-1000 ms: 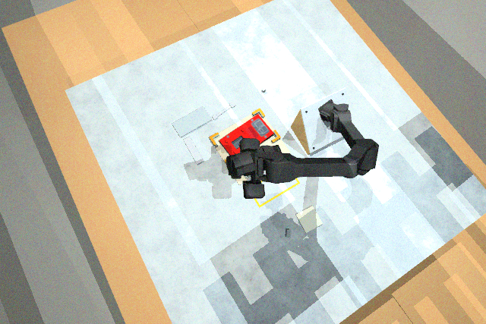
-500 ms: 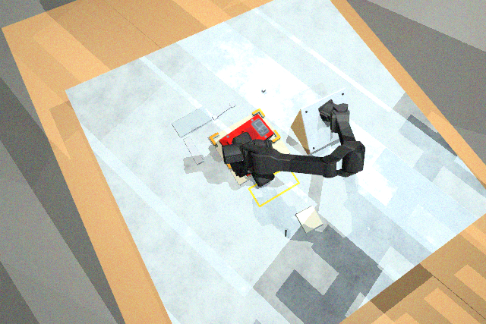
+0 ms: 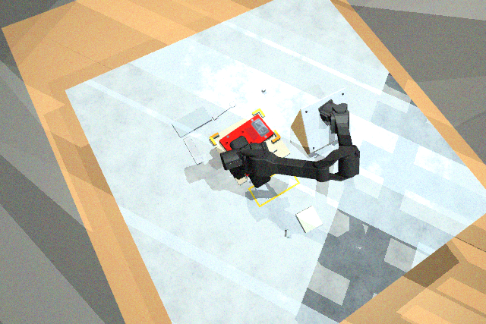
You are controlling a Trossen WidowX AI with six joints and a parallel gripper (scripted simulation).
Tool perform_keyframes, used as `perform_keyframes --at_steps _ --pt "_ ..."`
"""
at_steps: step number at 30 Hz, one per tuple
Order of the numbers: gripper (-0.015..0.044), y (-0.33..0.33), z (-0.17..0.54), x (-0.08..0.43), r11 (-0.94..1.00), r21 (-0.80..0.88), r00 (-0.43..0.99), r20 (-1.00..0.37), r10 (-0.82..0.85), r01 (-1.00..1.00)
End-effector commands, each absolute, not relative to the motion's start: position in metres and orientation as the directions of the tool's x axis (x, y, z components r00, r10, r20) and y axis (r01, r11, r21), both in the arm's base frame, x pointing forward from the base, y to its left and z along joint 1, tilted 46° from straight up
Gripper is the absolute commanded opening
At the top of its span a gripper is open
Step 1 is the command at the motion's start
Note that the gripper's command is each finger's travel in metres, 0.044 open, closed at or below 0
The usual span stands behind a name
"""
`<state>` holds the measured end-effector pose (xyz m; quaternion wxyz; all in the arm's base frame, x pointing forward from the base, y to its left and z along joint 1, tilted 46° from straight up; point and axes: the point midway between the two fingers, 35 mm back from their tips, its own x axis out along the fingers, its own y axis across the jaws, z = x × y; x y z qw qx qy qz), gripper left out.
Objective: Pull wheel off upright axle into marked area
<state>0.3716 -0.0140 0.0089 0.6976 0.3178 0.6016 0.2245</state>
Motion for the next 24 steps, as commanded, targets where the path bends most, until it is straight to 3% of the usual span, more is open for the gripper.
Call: perform_keyframes --at_steps 1,4,7,16,22,24 --pt "0.0300 0.0075 -0.0087 0.3704 0.688 0.721 0.160 -0.691 0.705 0.079" --pt "0.0300 0.0087 -0.0096 0.3706 0.688 0.721 0.160 -0.690 0.706 0.079" --pt "0.0221 0.0065 -0.0065 0.3707 0.692 0.718 0.152 -0.694 0.704 0.070" --pt "0.0161 0.0065 -0.0065 0.3707 0.692 0.718 0.152 -0.694 0.704 0.070" --pt "0.0004 0.0056 -0.0058 0.3706 0.692 0.718 0.153 -0.694 0.704 0.070" --pt "0.0000 0.0052 -0.0053 0.3705 0.692 0.718 0.153 -0.694 0.704 0.070"
